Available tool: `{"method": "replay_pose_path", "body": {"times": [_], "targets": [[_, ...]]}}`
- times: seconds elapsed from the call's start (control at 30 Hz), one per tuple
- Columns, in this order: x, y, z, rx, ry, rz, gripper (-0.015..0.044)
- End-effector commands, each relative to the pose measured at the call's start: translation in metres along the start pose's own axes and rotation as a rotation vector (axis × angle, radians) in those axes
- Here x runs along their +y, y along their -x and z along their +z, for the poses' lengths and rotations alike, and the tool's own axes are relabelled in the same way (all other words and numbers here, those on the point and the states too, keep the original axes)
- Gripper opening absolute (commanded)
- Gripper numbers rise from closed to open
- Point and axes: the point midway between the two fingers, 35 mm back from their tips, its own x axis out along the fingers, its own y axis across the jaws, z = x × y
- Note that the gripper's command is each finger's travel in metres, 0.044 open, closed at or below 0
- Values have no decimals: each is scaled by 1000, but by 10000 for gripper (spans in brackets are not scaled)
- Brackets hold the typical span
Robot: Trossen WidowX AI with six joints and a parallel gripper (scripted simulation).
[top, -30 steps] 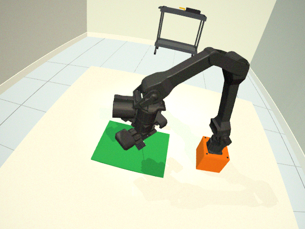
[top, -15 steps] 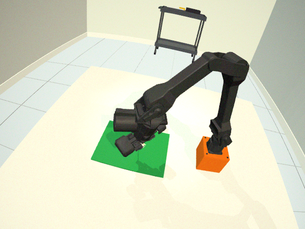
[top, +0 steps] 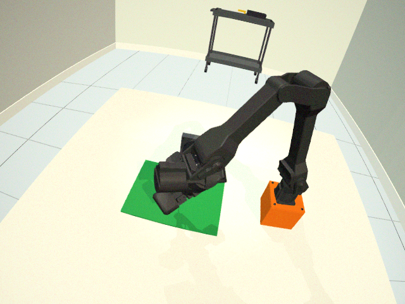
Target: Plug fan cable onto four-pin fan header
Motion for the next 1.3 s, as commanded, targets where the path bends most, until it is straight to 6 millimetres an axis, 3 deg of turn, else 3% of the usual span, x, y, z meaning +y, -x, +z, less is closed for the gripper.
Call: {"method": "replay_pose_path", "body": {"times": [0.0, 1.27], "targets": [[-1, -3, -3, -50, 2, -14, 0], [-2, 6, -18, -519, -44, -3, 0]]}}
